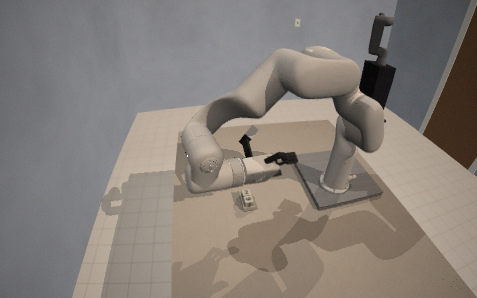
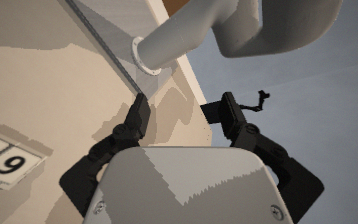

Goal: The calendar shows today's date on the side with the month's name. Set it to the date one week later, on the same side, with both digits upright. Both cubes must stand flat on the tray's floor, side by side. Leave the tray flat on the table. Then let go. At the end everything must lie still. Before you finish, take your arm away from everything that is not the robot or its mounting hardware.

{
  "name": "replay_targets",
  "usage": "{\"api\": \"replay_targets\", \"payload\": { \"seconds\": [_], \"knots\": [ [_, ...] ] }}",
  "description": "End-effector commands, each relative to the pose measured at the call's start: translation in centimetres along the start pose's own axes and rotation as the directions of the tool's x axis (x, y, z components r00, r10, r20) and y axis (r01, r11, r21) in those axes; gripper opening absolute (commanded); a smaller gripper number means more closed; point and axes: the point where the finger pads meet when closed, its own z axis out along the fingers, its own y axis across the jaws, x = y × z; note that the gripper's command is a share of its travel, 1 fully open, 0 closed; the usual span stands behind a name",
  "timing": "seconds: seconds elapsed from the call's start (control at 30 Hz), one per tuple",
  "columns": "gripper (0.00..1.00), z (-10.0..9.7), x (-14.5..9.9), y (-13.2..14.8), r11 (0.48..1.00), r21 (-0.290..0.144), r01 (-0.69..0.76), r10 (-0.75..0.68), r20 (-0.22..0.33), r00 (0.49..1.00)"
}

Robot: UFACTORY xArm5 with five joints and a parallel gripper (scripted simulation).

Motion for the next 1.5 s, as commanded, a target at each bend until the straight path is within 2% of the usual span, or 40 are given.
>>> {"api": "replay_targets", "payload": {
  "seconds": [0.0,0.03,0.07,0.1,0.17,0.2,0.3,0.33,0.37,0.47,0.5,0.57,0.6,0.63,0.73,0.77,0.87,0.9,0.93,1.07,1.13,1.17,1.23,1.27,1.3,1.33,1.4,1.47],
  "knots": [
    [1.0,0.3,-0.2,-1.2,0.996,0.087,0.033,-0.039,0.063,0.997],
    [1.0,0.4,-0.2,-1.4,0.994,0.1,0.037,-0.044,0.071,0.996],
    [1.0,0.4,-0.4,-2.2,0.986,0.157,0.053,-0.071,0.107,0.992],
    [1.0,0.4,-0.4,-2.7,0.979,0.195,0.062,-0.088,0.129,0.988],
    [1.0,0.4,-0.5,-3.1,0.973,0.219,0.067,-0.1,0.142,0.985],
    [1.0,0.3,-0.6,-3.7,0.961,0.265,0.075,-0.121,0.164,0.979],
    [1.0,0.1,-0.7,-4.7,0.935,0.344,0.084,-0.159,0.199,0.967],
    [1.0,0.1,-0.7,-4.8,0.932,0.353,0.084,-0.164,0.202,0.965],
    [1.0,-0.1,-0.7,-5.4,0.914,0.396,0.086,-0.185,0.218,0.958],
    [1.0,-0.5,-0.7,-6.3,0.876,0.474,0.086,-0.223,0.242,0.944],
    [1.0,-0.6,-0.7,-6.5,0.867,0.49,0.085,-0.231,0.246,0.941],
    [1.0,-0.6,-0.7,-6.5,0.867,0.49,0.085,-0.231,0.246,0.941],
    [1.0,-1.0,-0.7,-7.2,0.827,0.557,0.079,-0.264,0.261,0.929],
    [1.0,-1.2,-0.6,-7.5,0.807,0.585,0.075,-0.278,0.266,0.923],
    [1.0,-1.5,-0.5,-7.9,0.782,0.619,0.069,-0.295,0.271,0.916],
    [1.0,-1.9,-0.4,-8.3,0.748,0.661,0.06,-0.316,0.275,0.908],
    [1.0,-2.5,-0.2,-9.0,0.687,0.725,0.042,-0.347,0.277,0.896],
    [1.0,-2.6,-0.1,-9.0,0.682,0.73,0.041,-0.35,0.277,0.895],
    [1.0,-3.0,0.1,-9.3,0.643,0.765,0.028,-0.367,0.276,0.888],
    [1.0,-3.9,0.6,-9.9,0.551,0.835,-0.003,-0.4,0.267,0.877],
    [1.0,-3.9,0.6,-9.9,0.551,0.835,-0.003,-0.4,0.267,0.877],
    [1.0,-4.2,0.8,-10.0,0.526,0.85,-0.011,-0.408,0.264,0.874],
    [1.0,-4.9,1.3,-10.4,0.442,0.896,-0.04,-0.428,0.25,0.868],
    [1.0,-5.0,1.4,-10.4,0.433,0.9,-0.043,-0.43,0.248,0.868],
    [1.0,-5.3,1.7,-10.5,0.397,0.916,-0.055,-0.437,0.242,0.866],
    [1.0,-5.4,1.7,-10.5,0.392,0.918,-0.057,-0.438,0.241,0.866],
    [1.0,-5.9,2.3,-10.6,0.327,0.942,-0.079,-0.447,0.227,0.865],
    [1.0,-6.3,2.6,-10.6,0.284,0.954,-0.093,-0.451,0.218,0.865]
  ]
}}
